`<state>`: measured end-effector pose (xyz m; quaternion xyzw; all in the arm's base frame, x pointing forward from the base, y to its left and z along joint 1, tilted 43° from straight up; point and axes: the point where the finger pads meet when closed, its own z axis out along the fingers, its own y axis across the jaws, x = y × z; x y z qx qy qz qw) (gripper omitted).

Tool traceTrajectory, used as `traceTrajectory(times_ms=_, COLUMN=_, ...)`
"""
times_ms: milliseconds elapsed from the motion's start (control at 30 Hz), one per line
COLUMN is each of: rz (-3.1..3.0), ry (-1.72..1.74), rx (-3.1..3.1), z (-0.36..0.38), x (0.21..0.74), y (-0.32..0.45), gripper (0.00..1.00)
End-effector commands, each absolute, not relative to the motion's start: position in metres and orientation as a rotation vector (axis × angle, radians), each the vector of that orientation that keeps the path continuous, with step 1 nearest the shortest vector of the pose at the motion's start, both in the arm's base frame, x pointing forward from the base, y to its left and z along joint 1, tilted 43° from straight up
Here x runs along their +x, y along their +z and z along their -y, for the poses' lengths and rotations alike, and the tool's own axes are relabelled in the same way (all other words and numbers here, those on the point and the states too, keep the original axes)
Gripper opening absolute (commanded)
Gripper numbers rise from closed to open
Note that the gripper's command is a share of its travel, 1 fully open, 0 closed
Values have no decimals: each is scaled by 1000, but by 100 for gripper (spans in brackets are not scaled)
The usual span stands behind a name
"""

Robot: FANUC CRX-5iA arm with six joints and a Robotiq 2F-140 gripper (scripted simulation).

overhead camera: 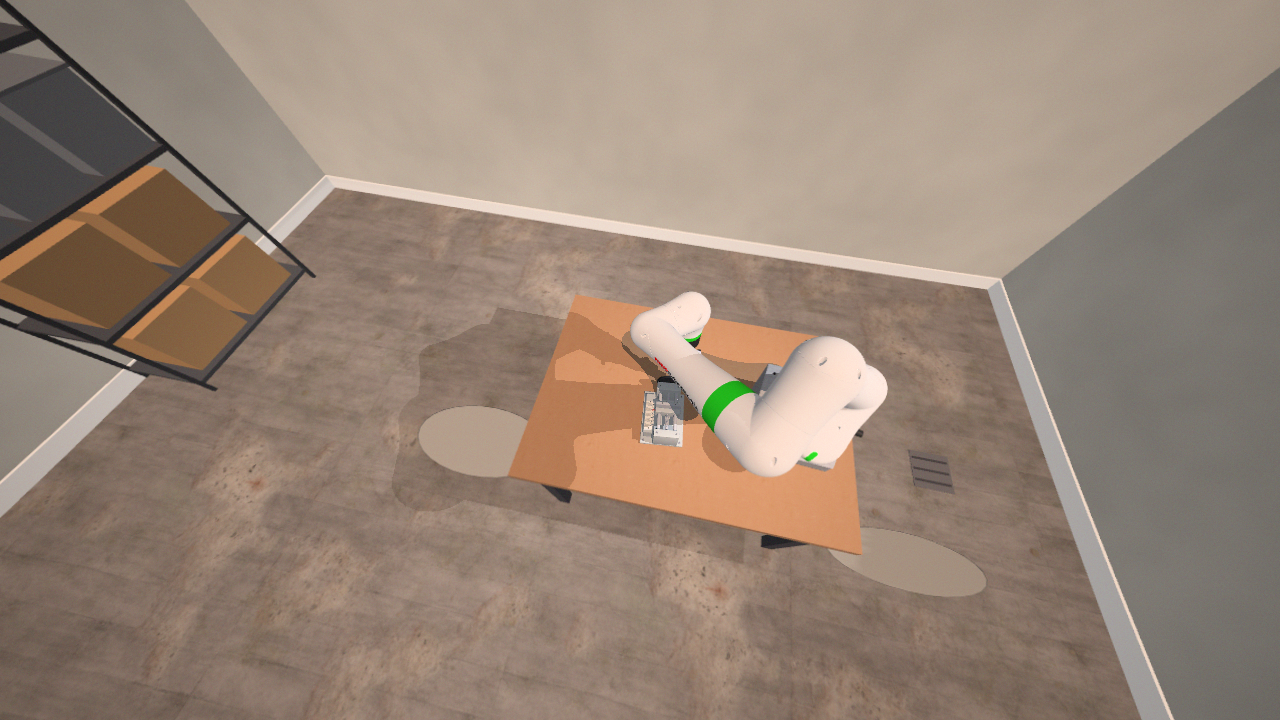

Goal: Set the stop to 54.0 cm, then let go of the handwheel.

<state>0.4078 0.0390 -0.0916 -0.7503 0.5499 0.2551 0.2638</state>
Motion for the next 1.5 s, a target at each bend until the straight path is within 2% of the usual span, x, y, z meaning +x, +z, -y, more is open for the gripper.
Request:
traceTrajectory(times_ms=0, rz=-1487, ry=689, rx=-2028, z=-39, x=408, y=-92, gripper=4)
traceTrajectory(times_ms=1467, rz=-1487, ry=689, rx=-2028, z=-41, x=404, y=-96, gripper=4)
